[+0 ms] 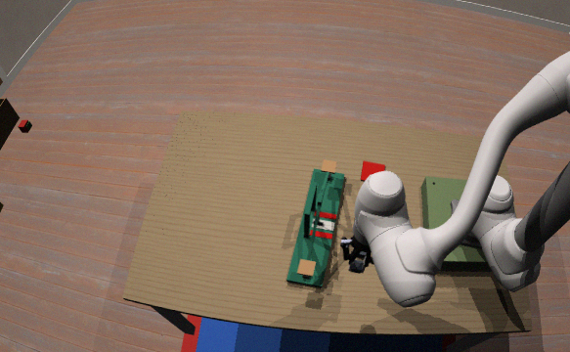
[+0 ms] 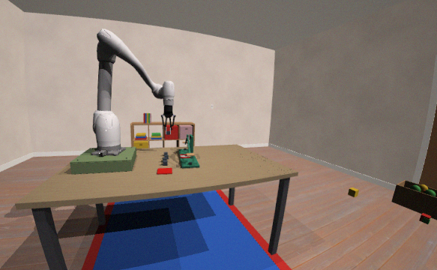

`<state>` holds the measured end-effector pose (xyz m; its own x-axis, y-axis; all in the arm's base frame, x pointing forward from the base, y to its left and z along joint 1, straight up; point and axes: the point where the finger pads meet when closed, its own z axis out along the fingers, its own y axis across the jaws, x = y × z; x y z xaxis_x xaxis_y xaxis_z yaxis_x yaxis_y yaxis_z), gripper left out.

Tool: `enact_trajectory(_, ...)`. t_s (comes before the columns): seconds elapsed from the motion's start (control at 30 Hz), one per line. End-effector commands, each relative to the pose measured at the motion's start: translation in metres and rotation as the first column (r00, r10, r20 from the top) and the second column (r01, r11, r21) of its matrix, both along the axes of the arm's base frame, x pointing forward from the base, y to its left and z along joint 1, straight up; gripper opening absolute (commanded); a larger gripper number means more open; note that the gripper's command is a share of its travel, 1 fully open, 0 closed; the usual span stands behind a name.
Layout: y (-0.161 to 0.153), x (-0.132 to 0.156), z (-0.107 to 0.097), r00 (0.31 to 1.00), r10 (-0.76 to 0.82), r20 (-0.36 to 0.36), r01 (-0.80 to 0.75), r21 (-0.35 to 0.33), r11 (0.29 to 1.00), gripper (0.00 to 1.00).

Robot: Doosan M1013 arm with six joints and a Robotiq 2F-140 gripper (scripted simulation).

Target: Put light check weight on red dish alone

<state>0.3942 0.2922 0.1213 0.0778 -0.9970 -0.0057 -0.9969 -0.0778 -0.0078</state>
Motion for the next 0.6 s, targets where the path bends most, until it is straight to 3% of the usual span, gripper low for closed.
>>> enact_trajectory(0.0,0.007,0.048,0.003,1.0,0.0,-0.003,0.0,-0.003,1.0,0.24)
enact_trajectory(0.03,0.009,0.083,0.003,1.0,0.0,-0.003,0.0,-0.003,1.0,0.24)
enact_trajectory(0.07,0.009,0.083,0.003,1.0,0.0,-0.003,0.0,-0.003,1.0,0.24)
enact_trajectory(0.1,0.01,0.114,0.002,1.0,0.0,-0.003,0.0,-0.003,1.0,0.24)
enact_trajectory(0.13,0.01,0.115,0.002,1.0,0.0,-0.003,0.0,-0.003,1.0,0.24)
enact_trajectory(0.17,0.01,0.138,0.001,1.0,0.0,-0.003,0.0,-0.003,1.0,0.24)
enact_trajectory(0.27,0.01,0.151,0.0,1.0,0.0,-0.003,0.0,-0.003,1.0,0.24)
enact_trajectory(0.57,0.01,0.151,0.0,1.0,0.0,-0.003,0.0,-0.003,1.0,0.24)
